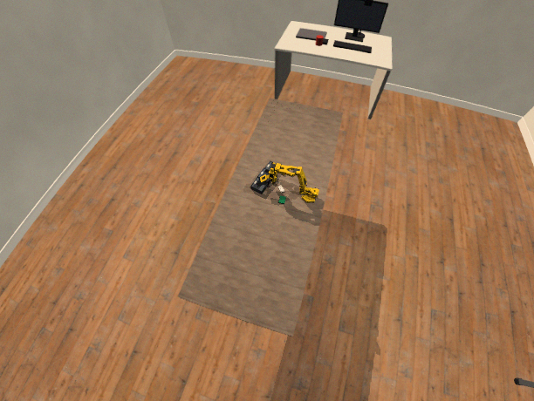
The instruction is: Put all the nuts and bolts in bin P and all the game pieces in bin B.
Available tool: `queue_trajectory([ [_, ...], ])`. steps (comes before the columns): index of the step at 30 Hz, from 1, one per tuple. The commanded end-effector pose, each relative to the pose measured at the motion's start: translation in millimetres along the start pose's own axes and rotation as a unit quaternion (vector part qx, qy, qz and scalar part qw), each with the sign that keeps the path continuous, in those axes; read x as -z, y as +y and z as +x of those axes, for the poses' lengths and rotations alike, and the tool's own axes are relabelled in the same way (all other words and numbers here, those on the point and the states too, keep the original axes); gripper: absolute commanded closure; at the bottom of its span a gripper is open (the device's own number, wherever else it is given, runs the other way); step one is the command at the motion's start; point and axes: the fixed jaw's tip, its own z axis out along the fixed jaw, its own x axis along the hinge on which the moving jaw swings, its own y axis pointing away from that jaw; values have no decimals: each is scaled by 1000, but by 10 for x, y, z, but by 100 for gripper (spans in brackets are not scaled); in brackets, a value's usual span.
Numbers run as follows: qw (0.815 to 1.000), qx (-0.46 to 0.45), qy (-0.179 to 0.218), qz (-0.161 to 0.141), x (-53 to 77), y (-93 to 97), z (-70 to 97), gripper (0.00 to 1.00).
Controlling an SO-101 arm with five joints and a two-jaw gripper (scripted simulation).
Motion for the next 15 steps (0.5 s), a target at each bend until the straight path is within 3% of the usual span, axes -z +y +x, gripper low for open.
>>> queue_trajectory([
  [1,999,-10,-33,16,149,-55,-57,100],
  [15,995,-83,-46,23,186,-267,-35,100],
])
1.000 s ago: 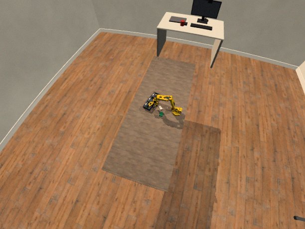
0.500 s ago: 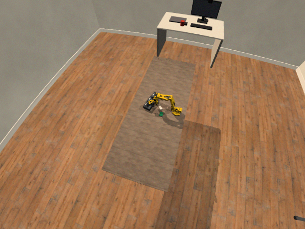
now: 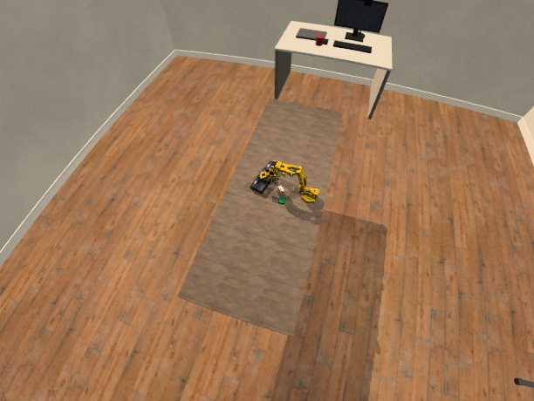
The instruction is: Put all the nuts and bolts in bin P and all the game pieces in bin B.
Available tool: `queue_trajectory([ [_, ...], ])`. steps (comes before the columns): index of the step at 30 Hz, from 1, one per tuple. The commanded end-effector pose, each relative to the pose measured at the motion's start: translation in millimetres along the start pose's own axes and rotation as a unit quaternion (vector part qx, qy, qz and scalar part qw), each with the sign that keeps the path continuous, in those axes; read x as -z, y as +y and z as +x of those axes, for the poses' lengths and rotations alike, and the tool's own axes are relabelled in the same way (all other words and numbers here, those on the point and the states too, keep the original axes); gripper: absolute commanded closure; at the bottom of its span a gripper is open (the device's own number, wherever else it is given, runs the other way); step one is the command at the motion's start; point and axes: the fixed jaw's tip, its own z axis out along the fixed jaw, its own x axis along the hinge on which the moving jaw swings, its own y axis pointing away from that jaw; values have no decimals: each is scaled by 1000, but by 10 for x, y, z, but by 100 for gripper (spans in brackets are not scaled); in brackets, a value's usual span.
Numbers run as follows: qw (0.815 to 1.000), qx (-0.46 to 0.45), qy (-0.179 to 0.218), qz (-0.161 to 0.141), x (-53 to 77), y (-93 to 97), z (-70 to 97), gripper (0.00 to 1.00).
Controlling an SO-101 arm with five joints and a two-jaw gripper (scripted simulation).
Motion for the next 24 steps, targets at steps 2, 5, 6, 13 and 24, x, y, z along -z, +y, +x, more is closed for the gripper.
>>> queue_trajectory([
  [2,998,-49,-32,15,133,-164,-48,100],
  [5,996,-73,-37,18,144,-238,-41,100],
  [6,996,-80,-38,19,148,-259,-39,100],
  [13,994,-101,-42,21,158,-323,-31,100],
  [24,992,-117,-45,23,159,-369,-31,100],
])
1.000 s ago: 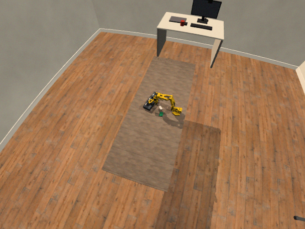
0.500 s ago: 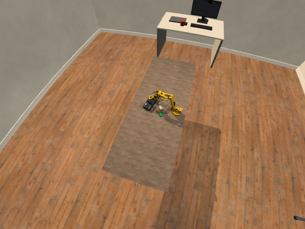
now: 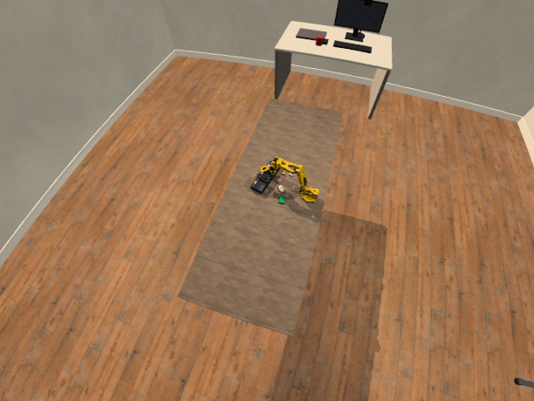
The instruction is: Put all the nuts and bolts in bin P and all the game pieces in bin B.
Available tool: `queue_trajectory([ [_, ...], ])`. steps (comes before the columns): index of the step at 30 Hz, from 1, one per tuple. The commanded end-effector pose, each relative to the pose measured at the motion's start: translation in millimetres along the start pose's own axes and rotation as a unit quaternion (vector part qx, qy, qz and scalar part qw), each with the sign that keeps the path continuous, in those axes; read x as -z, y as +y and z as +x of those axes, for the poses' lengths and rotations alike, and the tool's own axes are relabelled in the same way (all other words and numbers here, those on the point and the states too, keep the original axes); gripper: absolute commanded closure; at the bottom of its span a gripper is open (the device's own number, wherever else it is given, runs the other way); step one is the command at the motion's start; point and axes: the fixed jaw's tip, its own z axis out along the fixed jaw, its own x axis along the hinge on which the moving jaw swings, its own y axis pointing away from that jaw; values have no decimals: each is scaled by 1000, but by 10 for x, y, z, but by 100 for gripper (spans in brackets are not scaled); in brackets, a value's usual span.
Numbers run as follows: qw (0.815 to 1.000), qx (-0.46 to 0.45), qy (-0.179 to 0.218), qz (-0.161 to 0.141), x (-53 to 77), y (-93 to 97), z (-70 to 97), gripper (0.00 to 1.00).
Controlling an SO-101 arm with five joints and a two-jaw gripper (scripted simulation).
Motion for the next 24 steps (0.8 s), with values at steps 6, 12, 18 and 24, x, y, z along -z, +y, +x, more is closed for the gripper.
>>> queue_trajectory([
  [6,999,-42,-28,11,84,-135,-69,100],
  [12,994,-95,-40,18,78,-293,-95,100],
  [18,989,-138,-50,23,73,-423,-108,100],
  [24,987,-149,-52,25,72,-459,-110,100],
])
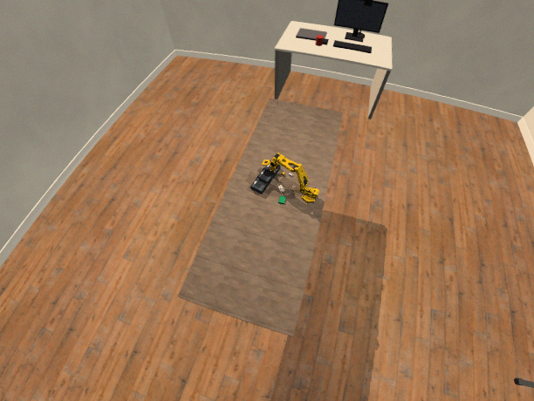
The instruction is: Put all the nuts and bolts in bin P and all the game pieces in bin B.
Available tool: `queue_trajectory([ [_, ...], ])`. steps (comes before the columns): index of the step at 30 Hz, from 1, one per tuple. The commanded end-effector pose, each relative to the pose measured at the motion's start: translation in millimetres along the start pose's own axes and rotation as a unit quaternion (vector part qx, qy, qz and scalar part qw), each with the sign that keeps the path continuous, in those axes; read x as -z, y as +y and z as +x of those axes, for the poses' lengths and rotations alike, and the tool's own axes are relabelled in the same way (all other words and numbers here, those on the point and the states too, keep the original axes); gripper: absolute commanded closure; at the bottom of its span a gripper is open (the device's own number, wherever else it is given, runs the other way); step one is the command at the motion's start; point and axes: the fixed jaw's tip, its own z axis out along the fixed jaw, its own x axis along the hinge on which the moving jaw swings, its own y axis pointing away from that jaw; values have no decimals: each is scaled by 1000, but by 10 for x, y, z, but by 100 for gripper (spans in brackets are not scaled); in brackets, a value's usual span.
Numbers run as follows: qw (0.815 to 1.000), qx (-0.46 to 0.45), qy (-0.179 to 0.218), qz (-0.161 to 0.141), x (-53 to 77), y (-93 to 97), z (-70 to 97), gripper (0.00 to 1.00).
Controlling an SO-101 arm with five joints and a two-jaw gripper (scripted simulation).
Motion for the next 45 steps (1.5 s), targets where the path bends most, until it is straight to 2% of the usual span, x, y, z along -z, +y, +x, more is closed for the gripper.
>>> queue_trajectory([
  [1,999,-14,-34,7,92,-56,-102,100],
  [14,998,-38,-40,10,89,-122,-142,100],
  [29,986,-150,-68,20,65,-443,-277,100],
  [45,985,-159,-70,21,62,-468,-283,100],
])
